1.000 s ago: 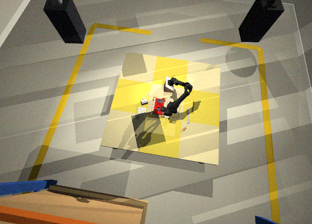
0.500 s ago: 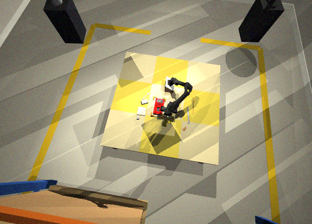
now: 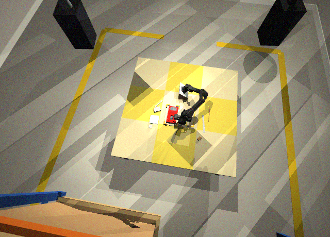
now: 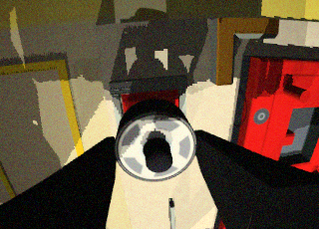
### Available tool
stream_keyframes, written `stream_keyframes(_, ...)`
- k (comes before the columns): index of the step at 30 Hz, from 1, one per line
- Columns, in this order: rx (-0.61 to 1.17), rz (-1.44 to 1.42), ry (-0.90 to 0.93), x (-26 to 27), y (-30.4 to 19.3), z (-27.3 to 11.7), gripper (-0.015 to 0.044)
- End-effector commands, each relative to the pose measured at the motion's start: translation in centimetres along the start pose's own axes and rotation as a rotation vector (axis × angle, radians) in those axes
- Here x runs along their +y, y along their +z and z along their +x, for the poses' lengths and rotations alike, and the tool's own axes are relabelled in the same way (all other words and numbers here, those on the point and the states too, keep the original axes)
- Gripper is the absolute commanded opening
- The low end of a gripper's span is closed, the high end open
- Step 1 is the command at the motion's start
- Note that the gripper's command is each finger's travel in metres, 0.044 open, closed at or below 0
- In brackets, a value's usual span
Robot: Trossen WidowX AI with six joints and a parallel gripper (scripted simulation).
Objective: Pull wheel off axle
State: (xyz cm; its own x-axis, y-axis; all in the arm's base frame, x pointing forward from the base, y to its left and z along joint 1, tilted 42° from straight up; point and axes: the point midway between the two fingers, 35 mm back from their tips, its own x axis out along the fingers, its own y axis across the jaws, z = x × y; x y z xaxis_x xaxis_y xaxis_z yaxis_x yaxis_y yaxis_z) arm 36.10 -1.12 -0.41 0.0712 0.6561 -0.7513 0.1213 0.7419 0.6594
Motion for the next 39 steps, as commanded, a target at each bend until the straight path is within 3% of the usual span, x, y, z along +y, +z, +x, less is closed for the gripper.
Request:
stream_keyframes(1,-0.005,-0.002,-0.001,-0.1,0.0,-0.5,0.0000)
stream_keyframes(39,-0.007,0.001,0.000,-0.1,0.1,-1.7,0.0000)
